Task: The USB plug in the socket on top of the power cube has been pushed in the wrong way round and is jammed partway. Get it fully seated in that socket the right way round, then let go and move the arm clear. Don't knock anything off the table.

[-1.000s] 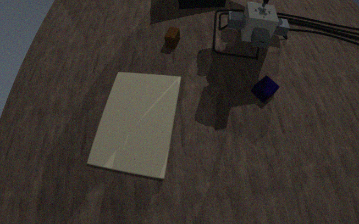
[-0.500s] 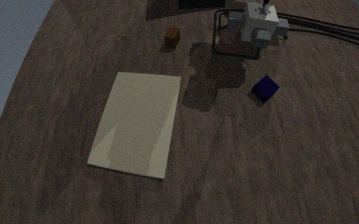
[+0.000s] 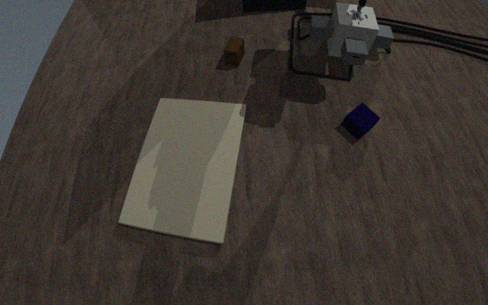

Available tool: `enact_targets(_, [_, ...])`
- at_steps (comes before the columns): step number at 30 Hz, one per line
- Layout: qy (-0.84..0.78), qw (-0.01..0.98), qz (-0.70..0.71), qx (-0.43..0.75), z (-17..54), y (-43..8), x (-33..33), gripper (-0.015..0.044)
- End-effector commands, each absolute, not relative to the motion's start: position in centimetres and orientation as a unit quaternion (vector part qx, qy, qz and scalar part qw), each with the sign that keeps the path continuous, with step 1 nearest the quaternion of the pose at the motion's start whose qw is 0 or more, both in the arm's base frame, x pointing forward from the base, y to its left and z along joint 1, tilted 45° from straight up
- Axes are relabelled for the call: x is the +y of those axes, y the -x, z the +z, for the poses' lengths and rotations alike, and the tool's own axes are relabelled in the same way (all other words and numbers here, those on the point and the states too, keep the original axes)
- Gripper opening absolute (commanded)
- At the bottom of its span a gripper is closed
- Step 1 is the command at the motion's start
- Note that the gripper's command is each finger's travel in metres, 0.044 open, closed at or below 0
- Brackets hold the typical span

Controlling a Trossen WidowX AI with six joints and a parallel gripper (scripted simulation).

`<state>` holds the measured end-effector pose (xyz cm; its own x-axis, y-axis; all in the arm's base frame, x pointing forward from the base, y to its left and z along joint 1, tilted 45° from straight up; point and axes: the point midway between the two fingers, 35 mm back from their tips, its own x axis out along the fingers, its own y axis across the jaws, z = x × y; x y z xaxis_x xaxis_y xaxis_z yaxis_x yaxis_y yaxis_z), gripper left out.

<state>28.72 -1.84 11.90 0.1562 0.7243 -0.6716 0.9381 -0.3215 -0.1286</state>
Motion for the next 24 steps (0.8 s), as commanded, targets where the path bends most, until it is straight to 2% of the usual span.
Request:
enact_targets(1, [-0.744,0.156,-0.330,0.560,11.76,-28.67,-1.70,0.0000])
enact_targets(24, [-0.745,0.153,-0.329,0.560,11.60,-28.71,-1.47,0.0000])
